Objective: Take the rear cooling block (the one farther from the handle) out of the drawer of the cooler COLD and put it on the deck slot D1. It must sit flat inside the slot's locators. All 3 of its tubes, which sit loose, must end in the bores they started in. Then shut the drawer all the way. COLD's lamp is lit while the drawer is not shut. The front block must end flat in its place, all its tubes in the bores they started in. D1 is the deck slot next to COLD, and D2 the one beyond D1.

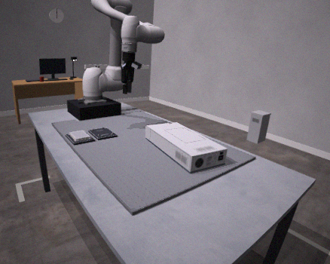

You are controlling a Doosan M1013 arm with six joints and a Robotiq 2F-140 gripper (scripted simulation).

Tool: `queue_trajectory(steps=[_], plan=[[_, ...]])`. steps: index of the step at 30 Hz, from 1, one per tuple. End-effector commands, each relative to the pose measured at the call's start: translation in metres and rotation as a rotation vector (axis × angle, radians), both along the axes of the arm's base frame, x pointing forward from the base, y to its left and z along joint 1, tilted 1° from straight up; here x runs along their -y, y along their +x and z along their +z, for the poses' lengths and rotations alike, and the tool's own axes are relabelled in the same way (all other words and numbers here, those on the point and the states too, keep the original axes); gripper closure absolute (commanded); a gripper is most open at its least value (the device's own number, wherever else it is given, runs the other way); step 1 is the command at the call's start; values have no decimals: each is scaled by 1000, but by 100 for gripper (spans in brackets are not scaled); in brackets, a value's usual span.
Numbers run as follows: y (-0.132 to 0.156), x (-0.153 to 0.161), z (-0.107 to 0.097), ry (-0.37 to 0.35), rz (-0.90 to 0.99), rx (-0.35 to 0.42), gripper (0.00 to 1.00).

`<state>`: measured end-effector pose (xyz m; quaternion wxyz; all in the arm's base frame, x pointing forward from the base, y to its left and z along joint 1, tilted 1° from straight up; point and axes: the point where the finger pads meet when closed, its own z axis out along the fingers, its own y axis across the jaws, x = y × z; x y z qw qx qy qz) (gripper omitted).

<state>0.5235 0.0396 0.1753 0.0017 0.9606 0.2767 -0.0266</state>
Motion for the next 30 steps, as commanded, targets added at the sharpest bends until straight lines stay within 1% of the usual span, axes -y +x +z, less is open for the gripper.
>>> queue_trajectory(steps=[1,2,7,17,21,30], plan=[[-7,5,1,-5,-105,16,65],[-7,5,1,-5,-105,16,65],[-23,13,1,-7,-238,29,65],[-43,23,1,-11,-503,53,65],[-43,22,1,-11,-531,57,65],[-42,22,2,-10,-528,53,65]])
